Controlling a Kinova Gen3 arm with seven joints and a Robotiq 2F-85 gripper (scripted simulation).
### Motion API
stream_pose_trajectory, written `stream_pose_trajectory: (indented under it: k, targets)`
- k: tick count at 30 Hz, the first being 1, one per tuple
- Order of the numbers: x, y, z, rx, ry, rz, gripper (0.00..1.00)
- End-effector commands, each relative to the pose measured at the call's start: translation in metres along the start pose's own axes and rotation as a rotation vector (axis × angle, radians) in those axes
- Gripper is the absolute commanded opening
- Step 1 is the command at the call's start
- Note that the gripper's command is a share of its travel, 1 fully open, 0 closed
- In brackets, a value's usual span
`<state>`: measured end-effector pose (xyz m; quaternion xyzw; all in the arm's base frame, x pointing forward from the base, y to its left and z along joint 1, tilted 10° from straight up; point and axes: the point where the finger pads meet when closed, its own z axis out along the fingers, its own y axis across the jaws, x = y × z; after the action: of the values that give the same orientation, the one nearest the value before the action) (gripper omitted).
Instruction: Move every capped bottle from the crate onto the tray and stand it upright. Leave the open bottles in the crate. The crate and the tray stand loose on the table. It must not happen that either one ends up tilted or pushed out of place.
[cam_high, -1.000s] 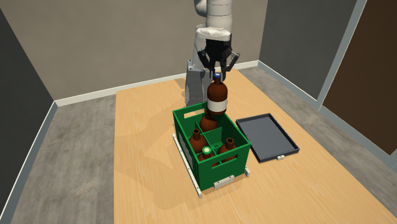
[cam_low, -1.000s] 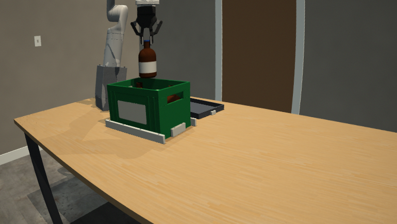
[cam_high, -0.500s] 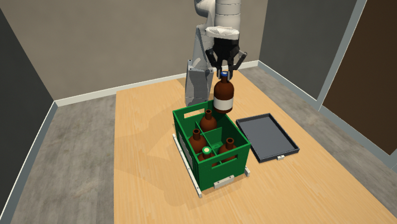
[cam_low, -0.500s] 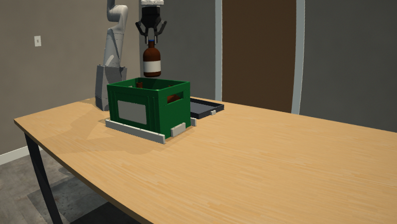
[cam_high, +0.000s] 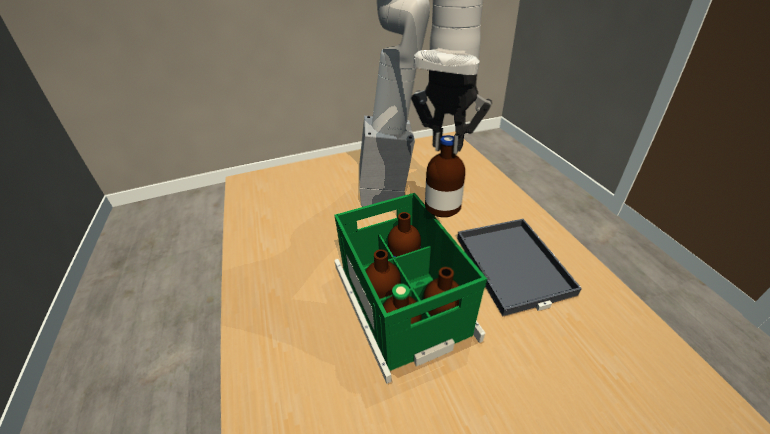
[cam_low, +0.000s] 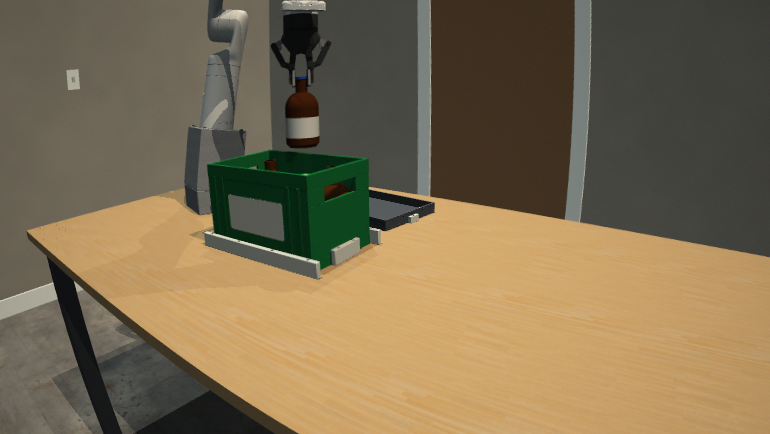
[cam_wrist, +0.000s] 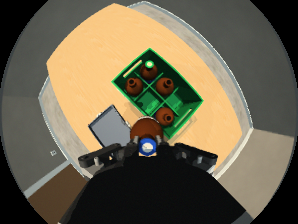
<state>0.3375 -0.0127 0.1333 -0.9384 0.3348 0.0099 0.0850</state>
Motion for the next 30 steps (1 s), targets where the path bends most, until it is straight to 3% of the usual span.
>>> stream_pose_trajectory:
  k: [1,30]
  targets:
    - [-0.004,-0.006,-0.001,-0.002,0.003,-0.012,0.0]
    - [-0.034,-0.039,0.0,-0.001,0.002,-0.009,0.0]
